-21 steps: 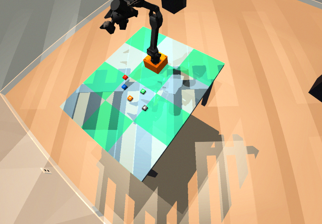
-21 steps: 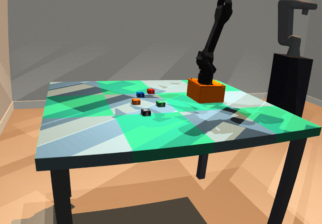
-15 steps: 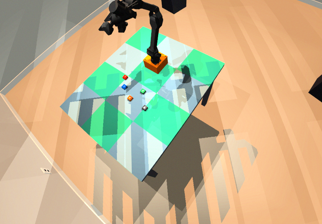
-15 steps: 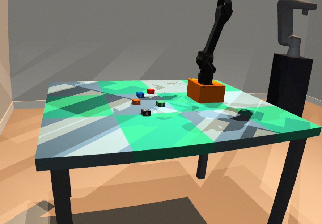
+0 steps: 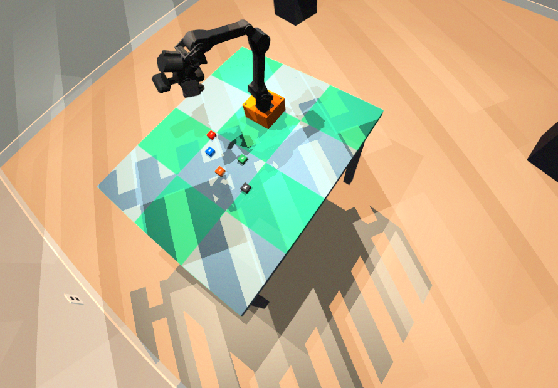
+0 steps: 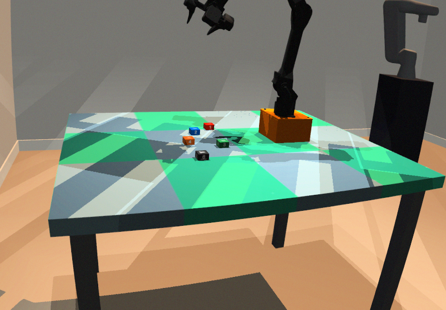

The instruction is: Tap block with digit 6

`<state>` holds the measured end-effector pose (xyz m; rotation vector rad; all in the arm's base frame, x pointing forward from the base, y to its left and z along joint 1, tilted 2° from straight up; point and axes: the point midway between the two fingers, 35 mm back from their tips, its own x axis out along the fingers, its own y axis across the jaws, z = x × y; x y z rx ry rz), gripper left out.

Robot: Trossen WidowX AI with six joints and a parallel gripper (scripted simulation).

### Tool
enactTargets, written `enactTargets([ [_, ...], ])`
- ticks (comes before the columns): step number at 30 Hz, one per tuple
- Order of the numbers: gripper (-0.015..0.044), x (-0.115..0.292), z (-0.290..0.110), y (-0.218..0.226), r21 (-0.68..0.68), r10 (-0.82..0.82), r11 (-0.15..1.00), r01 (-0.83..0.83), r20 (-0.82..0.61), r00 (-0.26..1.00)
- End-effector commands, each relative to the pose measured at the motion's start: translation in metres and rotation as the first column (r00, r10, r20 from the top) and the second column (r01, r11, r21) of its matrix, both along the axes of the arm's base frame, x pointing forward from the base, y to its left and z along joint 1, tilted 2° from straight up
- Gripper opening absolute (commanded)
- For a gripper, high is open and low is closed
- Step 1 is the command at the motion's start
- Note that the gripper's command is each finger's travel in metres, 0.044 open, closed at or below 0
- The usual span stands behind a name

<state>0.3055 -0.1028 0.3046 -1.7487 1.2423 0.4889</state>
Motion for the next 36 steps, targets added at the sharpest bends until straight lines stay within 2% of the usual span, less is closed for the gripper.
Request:
enactTargets([
  [1, 0.0400, 0.002, -0.073, -0.008, 0.267, -0.279, 0.924, 0.273, -0.019, 0.960],
  [4, 0.0400, -0.002, -0.105, -0.011, 0.371, -0.415, 0.835, 0.406, -0.060, 0.908],
  [8, 0.0400, -0.012, -0.148, -0.012, 0.480, -0.591, 0.659, 0.579, -0.146, 0.794],
  [12, 0.0400, -0.028, -0.189, -0.011, 0.542, -0.736, 0.422, 0.727, -0.263, 0.623],
  [17, 0.0400, -0.050, -0.230, -0.005, 0.542, -0.833, 0.104, 0.834, -0.411, 0.371],
  [36, 0.0400, -0.051, -0.233, -0.004, 0.539, -0.836, 0.080, 0.839, -0.421, 0.351],
])
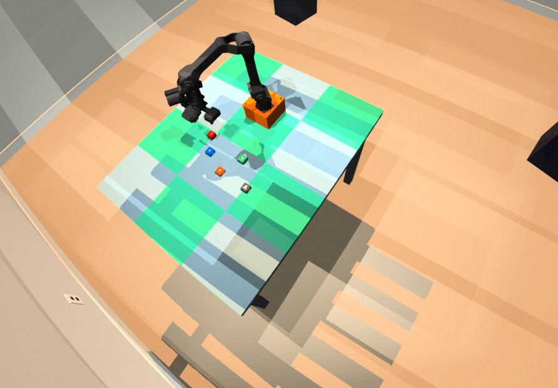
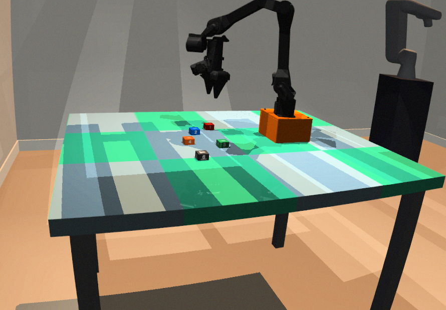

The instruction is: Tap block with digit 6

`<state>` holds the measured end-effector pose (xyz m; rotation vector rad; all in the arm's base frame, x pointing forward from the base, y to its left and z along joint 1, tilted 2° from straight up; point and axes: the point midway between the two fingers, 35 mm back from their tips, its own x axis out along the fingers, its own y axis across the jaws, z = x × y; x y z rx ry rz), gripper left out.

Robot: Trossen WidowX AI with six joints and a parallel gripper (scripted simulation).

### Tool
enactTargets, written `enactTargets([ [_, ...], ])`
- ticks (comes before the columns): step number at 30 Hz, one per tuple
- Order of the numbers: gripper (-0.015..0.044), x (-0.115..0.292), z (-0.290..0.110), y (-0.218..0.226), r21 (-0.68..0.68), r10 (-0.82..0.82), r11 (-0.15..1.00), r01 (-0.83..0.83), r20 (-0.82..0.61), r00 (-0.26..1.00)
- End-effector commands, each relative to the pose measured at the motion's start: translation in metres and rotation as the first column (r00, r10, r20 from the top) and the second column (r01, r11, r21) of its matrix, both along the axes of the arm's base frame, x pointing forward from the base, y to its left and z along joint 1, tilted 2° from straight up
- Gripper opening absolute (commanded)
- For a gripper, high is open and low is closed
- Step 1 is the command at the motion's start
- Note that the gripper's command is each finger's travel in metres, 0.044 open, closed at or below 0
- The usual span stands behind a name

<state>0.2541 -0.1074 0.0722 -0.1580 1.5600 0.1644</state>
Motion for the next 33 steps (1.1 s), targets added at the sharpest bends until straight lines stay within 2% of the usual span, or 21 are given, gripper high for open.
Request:
enactTargets([
  [1, 0.0400, 0.000, -0.001, 0.001, 0.005, -0.007, 1.000, 0.007, 0.001, 1.000],
  [11, 0.0400, 0.002, -0.001, 0.002, 0.006, -0.006, 1.000, 0.006, 0.002, 1.000],
  [19, 0.0400, 0.059, 0.001, 0.066, 0.012, -0.006, 1.000, 0.006, 0.007, 1.000],
  [33, 0.0400, 0.060, 0.001, 0.067, 0.012, -0.007, 1.000, 0.007, 0.006, 1.000],
])
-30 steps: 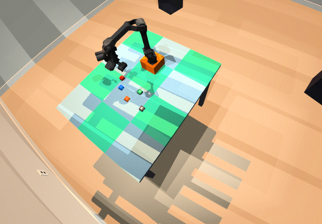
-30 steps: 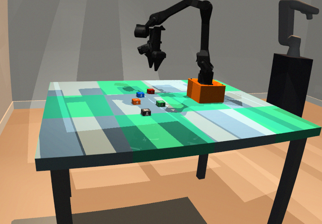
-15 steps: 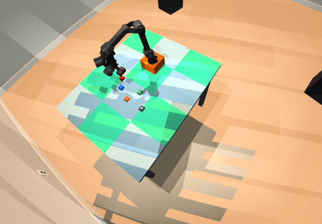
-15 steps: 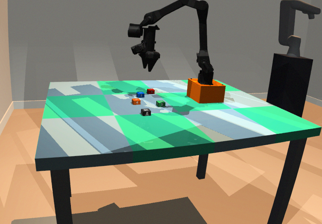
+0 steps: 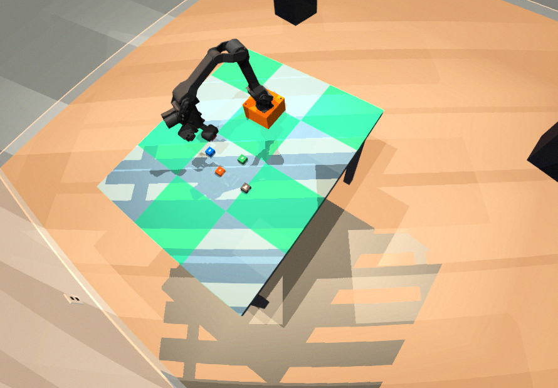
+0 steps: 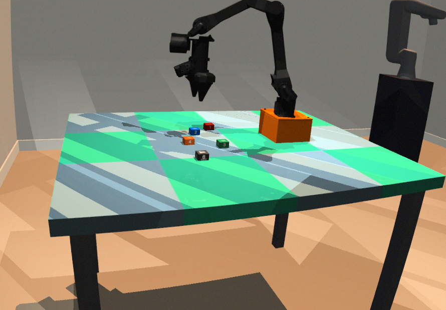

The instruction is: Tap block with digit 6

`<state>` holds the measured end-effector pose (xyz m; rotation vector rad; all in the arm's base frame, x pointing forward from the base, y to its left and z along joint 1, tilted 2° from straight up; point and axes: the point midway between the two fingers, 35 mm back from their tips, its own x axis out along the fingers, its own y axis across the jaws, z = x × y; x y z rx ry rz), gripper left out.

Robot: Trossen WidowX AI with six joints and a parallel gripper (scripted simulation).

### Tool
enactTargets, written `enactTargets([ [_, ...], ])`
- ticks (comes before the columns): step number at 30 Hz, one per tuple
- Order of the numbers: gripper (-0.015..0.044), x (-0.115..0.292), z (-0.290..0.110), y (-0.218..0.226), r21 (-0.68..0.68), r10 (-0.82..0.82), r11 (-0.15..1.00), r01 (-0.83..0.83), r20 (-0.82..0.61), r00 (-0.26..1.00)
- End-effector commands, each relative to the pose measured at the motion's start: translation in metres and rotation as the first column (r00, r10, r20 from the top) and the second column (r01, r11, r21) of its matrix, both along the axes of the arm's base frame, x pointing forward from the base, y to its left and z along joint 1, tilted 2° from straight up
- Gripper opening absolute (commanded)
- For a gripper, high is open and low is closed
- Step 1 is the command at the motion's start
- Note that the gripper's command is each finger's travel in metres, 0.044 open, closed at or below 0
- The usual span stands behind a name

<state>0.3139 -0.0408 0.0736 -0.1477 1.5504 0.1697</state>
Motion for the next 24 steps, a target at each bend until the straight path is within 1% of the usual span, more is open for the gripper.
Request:
enactTargets([
  [1, 0.0400, 0.000, 0.000, 0.001, 0.001, -0.004, 1.000, 0.004, -0.002, 1.000],
  [8, 0.0400, -0.001, 0.000, 0.004, 0.001, -0.004, 1.000, 0.004, -0.002, 1.000],
  [9, 0.0400, -0.003, 0.000, 0.012, 0.002, -0.004, 1.000, 0.004, -0.002, 1.000],
  [12, 0.0400, -0.019, 0.002, 0.056, 0.005, -0.004, 1.000, 0.004, -0.003, 1.000],
  [18, 0.0400, -0.069, 0.002, 0.129, 0.013, -0.004, 1.000, 0.004, -0.008, 1.000],
  [20, 0.0400, -0.076, 0.002, 0.136, 0.014, -0.004, 1.000, 0.004, -0.009, 1.000],
  [24, 0.0400, -0.076, 0.002, 0.136, 0.014, -0.004, 1.000, 0.004, -0.009, 1.000],
])
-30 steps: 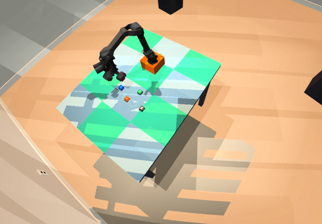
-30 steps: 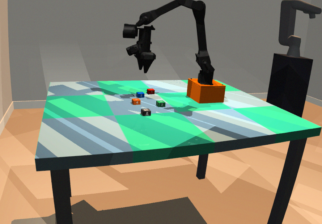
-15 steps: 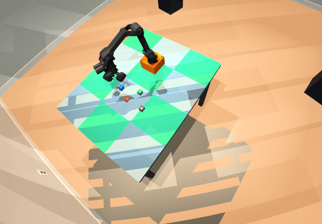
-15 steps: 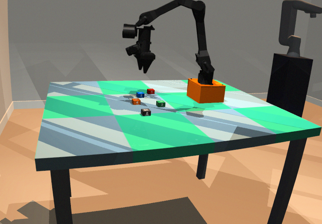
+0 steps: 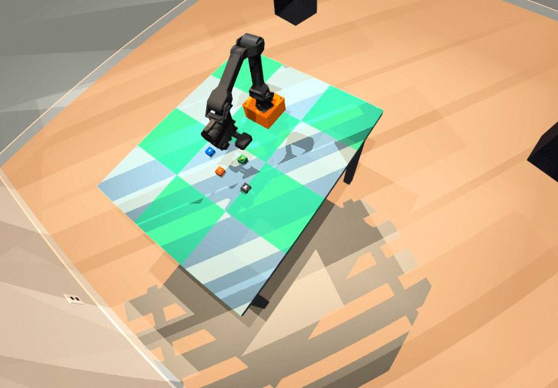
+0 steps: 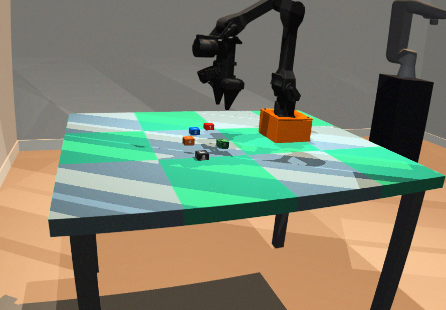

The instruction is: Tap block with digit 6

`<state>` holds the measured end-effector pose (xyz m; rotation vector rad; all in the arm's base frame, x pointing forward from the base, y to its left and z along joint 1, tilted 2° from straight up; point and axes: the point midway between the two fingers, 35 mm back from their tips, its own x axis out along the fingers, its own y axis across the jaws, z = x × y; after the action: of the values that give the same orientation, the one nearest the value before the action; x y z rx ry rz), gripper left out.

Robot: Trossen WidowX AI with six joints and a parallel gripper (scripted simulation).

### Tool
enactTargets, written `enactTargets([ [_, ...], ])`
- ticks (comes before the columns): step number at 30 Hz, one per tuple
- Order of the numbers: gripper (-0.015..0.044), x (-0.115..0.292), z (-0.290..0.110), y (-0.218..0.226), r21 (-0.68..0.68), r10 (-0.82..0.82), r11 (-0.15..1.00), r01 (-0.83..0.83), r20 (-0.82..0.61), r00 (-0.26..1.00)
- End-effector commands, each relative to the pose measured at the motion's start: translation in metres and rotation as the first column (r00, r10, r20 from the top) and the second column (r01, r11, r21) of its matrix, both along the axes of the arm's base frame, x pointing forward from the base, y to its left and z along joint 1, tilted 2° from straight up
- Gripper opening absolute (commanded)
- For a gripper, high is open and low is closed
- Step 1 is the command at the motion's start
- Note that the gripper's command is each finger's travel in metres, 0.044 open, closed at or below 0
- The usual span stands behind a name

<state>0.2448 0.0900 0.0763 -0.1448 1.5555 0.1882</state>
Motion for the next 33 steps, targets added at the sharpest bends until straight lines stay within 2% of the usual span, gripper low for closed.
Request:
enactTargets([
  [1, 0.0400, -0.007, -0.001, 0.005, 0.001, -0.014, 1.000, 0.014, -0.002, 1.000],
  [19, 0.0400, -0.005, -0.001, 0.006, 0.001, -0.014, 1.000, 0.014, -0.002, 1.000],
  [28, 0.0400, 0.056, 0.011, 0.087, 0.008, -0.014, 1.000, 0.014, 0.003, 1.000],
  [33, 0.0400, 0.077, 0.007, 0.136, 0.013, -0.014, 1.000, 0.014, 0.005, 1.000],
])
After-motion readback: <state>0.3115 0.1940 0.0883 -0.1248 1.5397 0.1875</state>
